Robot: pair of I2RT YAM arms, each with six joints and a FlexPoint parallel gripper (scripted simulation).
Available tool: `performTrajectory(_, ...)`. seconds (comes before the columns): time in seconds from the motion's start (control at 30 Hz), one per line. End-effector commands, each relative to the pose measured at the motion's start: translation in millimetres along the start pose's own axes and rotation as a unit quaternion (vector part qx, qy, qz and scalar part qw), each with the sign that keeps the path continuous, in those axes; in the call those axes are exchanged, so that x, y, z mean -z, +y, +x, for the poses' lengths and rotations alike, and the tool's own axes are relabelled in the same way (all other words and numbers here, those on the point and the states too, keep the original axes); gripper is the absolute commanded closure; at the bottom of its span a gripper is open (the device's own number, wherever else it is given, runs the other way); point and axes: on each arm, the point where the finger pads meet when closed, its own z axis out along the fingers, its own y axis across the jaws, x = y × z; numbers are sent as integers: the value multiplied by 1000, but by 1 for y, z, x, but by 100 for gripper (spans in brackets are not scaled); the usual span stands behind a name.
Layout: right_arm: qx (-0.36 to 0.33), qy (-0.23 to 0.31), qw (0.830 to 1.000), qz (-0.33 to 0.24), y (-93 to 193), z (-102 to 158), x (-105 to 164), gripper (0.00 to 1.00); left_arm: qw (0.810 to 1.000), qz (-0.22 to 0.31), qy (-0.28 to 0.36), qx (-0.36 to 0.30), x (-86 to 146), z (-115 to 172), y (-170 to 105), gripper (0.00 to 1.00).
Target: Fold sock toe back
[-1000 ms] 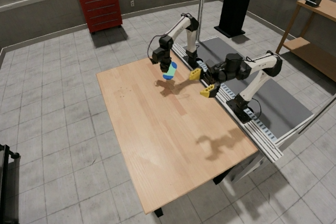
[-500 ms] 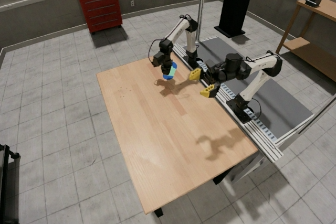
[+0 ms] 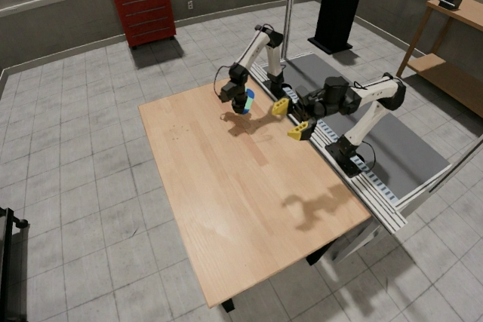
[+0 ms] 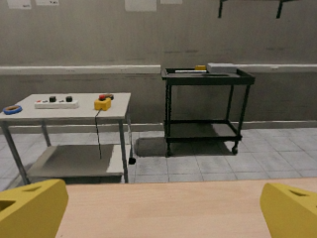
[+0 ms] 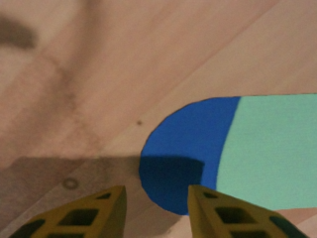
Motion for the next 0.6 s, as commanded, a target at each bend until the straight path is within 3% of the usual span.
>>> performTrajectory(0.0, -8, -9, 1000, -11, 5, -9, 2, 66, 1000, -1, -8, 1, 2, -6, 1, 0)
performTrajectory(0.07, -8, -9, 1000, -10, 4, -9, 2, 66, 1000, -1, -8, 1, 2, -6, 1, 0)
performTrajectory(0.1, -9, 2, 1000, 8, -3, -4, -14, 66, 1000, -1, -8, 1, 2, -6, 1, 0)
performTrajectory(0.57, -10, -2, 1000, 5, -1, -3, -24, 66, 1000, -1, -8, 1, 2, -6, 1, 0)
